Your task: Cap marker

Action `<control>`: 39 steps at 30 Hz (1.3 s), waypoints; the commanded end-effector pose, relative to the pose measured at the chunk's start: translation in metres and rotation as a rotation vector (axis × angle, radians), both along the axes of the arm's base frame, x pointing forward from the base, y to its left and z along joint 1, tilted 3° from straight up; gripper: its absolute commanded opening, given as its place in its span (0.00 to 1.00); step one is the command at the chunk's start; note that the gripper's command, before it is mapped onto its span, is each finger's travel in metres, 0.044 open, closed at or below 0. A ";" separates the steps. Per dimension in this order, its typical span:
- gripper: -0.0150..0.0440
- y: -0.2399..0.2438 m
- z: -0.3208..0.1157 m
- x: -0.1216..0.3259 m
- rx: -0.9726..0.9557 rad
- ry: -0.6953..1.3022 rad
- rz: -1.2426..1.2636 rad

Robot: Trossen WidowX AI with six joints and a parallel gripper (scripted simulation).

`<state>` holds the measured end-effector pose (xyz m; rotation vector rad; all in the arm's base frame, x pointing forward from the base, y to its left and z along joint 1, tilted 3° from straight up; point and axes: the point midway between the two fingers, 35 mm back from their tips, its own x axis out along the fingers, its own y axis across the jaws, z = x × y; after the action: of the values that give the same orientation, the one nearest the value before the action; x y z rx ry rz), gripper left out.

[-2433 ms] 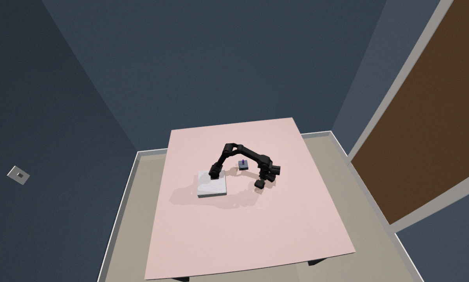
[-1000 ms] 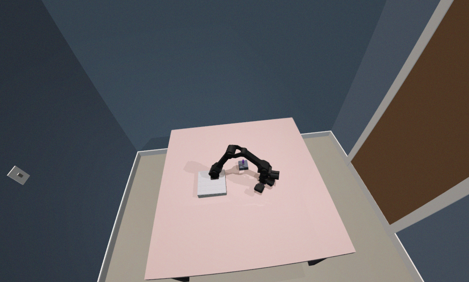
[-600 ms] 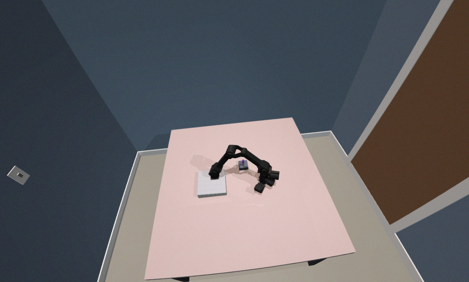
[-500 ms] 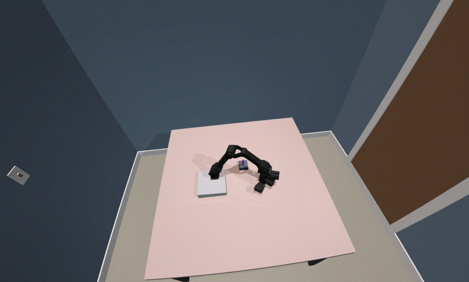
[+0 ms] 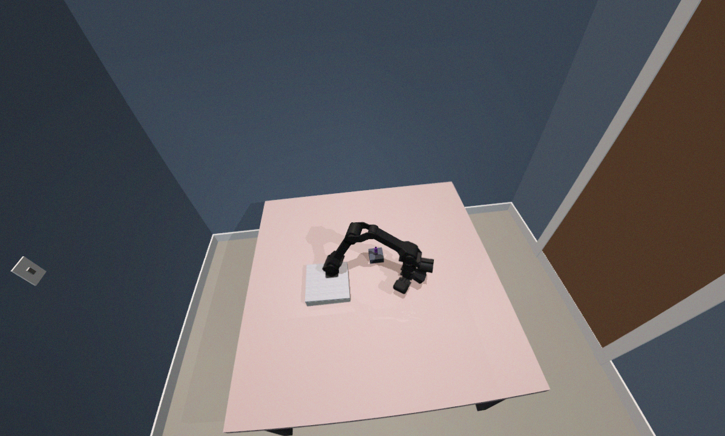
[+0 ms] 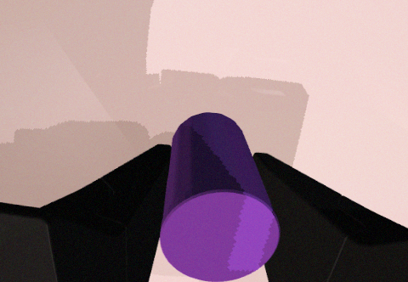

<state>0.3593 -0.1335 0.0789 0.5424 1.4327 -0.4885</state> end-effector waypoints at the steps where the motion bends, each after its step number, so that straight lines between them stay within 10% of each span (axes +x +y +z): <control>1: 0.25 0.001 0.013 -0.001 0.002 -0.005 0.004; 39: 0.25 0.141 0.049 -0.047 0.014 0.001 0.004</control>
<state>0.3202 -0.0019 0.1253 0.5522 1.4378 -0.4703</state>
